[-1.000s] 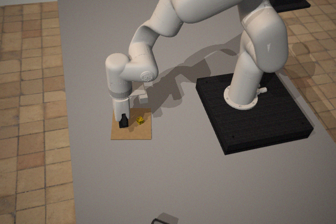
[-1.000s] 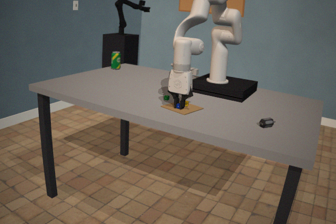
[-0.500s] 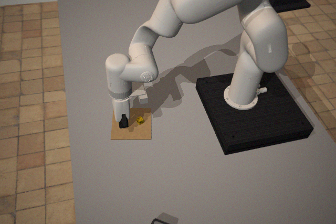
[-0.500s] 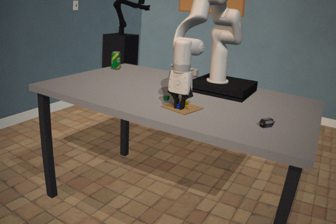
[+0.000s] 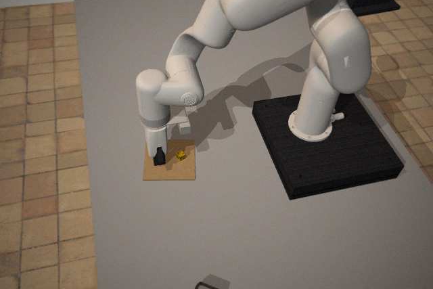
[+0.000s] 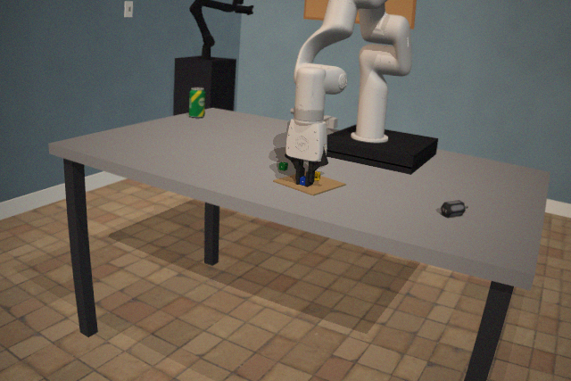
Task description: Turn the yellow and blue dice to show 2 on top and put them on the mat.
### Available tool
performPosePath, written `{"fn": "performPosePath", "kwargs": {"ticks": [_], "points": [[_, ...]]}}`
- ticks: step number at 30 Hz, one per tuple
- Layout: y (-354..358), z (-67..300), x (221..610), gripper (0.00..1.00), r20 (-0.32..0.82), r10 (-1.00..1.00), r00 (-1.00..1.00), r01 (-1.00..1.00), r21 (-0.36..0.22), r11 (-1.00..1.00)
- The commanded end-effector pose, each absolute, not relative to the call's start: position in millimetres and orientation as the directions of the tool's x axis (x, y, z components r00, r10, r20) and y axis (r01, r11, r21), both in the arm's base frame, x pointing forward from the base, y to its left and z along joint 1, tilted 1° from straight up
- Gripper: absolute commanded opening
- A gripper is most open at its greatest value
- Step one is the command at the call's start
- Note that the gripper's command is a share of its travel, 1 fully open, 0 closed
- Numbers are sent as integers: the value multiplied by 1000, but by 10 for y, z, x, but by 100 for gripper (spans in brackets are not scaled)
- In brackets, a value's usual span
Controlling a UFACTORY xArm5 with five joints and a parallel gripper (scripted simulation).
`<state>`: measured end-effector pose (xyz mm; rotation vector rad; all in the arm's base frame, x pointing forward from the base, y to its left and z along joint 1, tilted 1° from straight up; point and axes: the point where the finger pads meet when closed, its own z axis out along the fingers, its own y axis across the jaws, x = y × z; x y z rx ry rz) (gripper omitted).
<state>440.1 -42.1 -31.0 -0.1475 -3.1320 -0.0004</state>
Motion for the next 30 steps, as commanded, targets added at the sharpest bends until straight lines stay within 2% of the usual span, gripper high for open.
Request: {"fn": "performPosePath", "kwargs": {"ticks": [1, 13, 14, 16, 17, 21, 22, 24, 25, 27, 28, 30], "points": [[-422, -299, 4415, 15, 3, 94, -996, 94, 0, 996], [-422, -299, 4415, 15, 3, 94, -996, 94, 0, 996], [-422, -299, 4415, 19, 3, 94, -996, 94, 0, 996], [-422, -299, 4415, 19, 3, 94, -996, 94, 0, 996], [-422, -299, 4415, 23, 3, 94, -996, 94, 0, 996], [-422, -299, 4415, 23, 3, 94, -996, 94, 0, 996], [-422, -299, 4415, 28, 3, 94, -996, 94, 0, 996], [-422, -299, 4415, 28, 3, 94, -996, 94, 0, 996], [-422, -299, 4415, 32, 3, 94, -996, 94, 0, 996], [-422, -299, 4415, 32, 3, 94, -996, 94, 0, 996], [-422, -299, 4415, 36, 3, 94, -996, 94, 0, 996], [-422, -299, 4415, 36, 3, 94, -996, 94, 0, 996]]}}
